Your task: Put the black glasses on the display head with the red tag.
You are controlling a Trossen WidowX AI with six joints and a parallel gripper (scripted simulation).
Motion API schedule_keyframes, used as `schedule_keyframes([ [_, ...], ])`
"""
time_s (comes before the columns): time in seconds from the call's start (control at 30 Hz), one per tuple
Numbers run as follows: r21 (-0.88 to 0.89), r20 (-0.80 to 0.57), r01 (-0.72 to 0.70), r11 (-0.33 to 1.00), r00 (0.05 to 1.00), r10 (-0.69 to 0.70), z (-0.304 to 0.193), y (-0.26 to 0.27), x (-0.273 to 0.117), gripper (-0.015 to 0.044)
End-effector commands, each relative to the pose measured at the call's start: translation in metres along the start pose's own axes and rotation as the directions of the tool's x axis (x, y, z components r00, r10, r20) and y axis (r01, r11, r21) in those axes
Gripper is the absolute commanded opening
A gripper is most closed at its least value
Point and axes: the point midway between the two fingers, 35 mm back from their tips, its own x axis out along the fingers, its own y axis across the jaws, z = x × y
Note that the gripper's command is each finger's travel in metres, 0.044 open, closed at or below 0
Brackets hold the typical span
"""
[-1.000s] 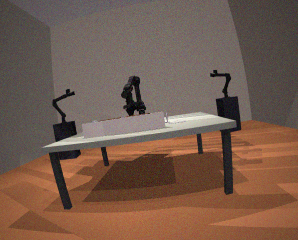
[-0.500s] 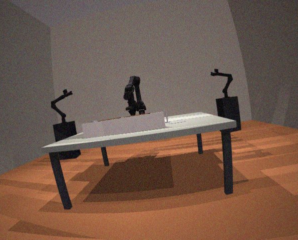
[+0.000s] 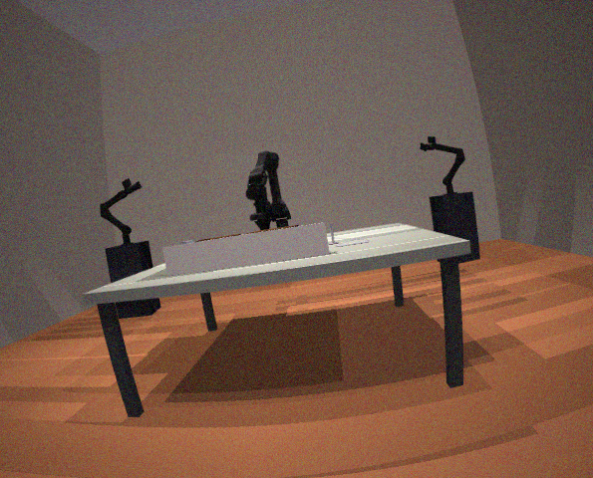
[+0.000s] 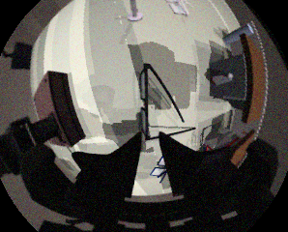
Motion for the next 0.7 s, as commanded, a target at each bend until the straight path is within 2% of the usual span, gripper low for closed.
schedule_keyframes([
  [0.0,0.004,-0.004,-0.011,1.000,1.000,0.011,-0.001,0.002,0.009,0.0120],
  [0.67,0.004,-0.004,-0.011,1.000,1.000,0.011,-0.001,0.005,0.042,0.0120],
])
